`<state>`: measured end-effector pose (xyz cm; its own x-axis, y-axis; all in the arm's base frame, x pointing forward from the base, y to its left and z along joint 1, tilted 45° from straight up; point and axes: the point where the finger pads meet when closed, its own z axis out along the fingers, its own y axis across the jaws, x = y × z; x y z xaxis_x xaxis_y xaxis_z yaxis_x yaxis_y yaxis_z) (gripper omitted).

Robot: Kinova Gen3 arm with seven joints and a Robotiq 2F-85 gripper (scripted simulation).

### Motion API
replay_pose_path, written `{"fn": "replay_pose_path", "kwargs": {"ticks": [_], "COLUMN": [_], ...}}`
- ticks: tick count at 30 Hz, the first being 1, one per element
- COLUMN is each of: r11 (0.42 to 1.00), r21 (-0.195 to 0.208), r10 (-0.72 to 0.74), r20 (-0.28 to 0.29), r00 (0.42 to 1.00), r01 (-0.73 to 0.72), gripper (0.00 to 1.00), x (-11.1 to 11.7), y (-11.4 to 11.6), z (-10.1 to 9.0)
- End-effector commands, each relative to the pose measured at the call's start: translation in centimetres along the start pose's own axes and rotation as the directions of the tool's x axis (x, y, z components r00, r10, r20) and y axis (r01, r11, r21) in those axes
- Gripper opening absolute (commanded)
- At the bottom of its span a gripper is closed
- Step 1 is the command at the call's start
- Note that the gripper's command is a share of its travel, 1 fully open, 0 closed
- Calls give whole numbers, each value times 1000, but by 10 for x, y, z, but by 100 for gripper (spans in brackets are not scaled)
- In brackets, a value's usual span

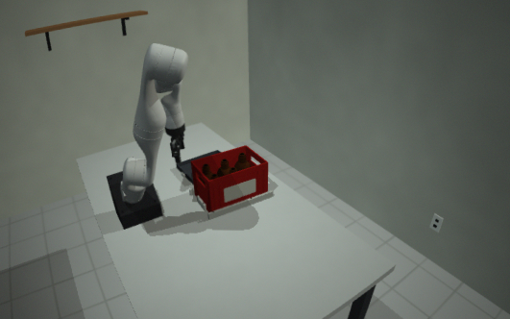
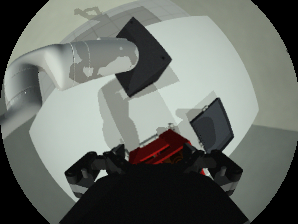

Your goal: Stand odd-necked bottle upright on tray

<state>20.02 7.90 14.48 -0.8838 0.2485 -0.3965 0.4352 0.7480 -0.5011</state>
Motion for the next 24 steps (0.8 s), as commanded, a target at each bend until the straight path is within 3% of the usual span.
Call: {"fn": "replay_pose_path", "kwargs": {"ticks": [1,19,24], "r11": [1000,1000,999], "r21": [-1,-1,14], "r10": [0,1,45], "r20": [0,0,-10], "r00": [1000,1000,999], "r01": [0,-1,-44], "gripper": [100,100,100], "x": [0,-1,-27], "y": [0,1,19], "z": [0,0,-1]}}
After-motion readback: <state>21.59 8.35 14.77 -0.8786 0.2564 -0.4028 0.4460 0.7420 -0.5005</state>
